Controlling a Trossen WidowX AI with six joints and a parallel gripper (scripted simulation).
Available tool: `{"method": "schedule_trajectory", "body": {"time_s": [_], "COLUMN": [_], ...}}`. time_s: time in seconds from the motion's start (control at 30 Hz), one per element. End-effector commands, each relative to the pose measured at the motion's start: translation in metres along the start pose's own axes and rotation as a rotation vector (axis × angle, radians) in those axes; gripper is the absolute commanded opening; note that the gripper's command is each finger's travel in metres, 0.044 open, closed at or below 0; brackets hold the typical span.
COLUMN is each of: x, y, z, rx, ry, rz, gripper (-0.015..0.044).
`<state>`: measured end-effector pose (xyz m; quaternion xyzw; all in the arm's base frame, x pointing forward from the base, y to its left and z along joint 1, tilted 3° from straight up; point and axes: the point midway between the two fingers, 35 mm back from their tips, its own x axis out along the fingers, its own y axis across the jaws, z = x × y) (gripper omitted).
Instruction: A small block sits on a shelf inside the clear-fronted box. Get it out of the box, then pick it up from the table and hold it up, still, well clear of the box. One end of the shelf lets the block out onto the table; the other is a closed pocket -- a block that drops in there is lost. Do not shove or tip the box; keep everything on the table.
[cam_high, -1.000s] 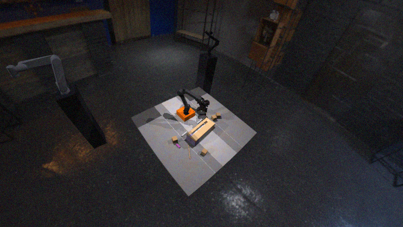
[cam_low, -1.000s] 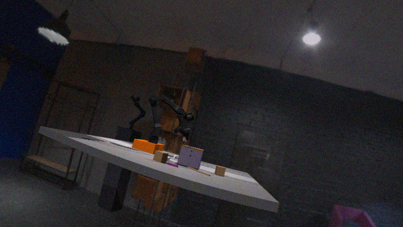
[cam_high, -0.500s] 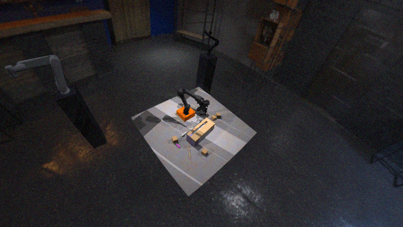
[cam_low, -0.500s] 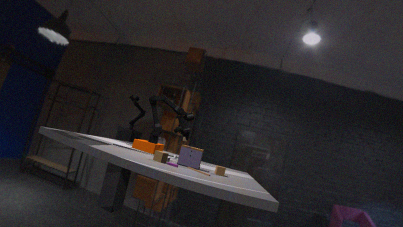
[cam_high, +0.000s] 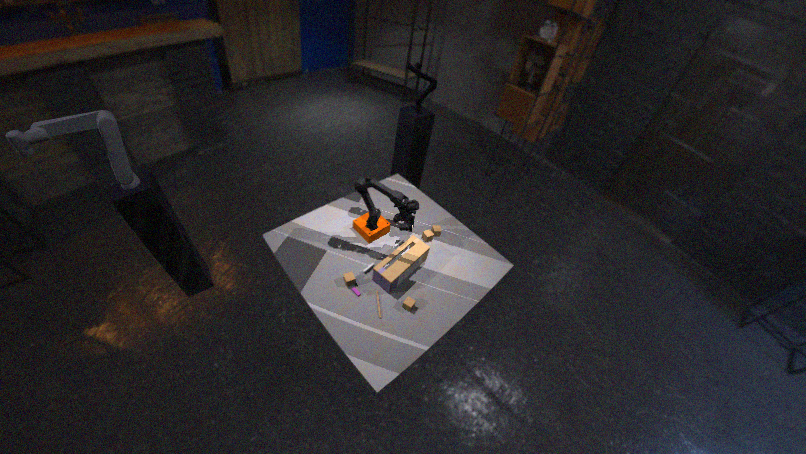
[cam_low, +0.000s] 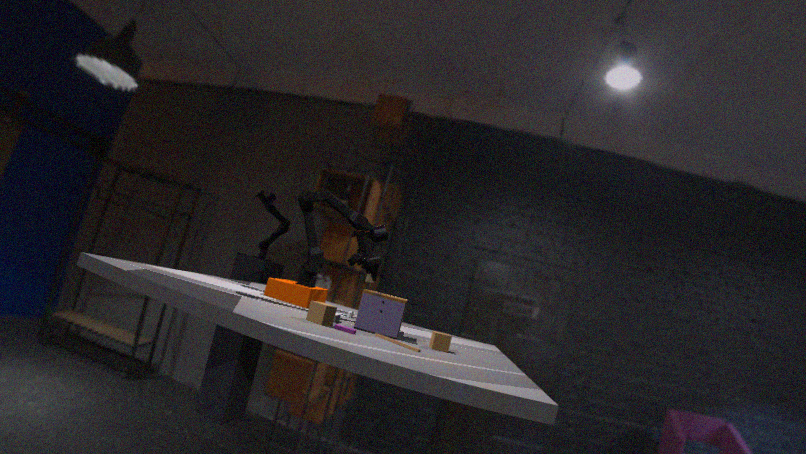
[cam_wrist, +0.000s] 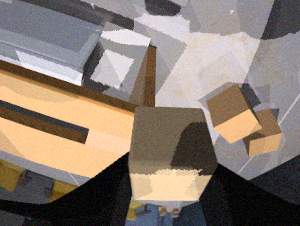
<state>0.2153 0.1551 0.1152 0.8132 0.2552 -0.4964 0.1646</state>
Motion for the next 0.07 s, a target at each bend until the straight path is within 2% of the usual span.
{"method": "schedule_trajectory", "body": {"time_s": [0.0, 0.03], "x": [-0.0004, -0.0004], "y": [-0.0008, -0.0008], "z": [-0.0002, -0.0002], "rx": [-0.003, -0.003], "ry": [0.001, 0.001], "rz": [-0.005, -0.005], "gripper": [0.0000, 0.0000]}}
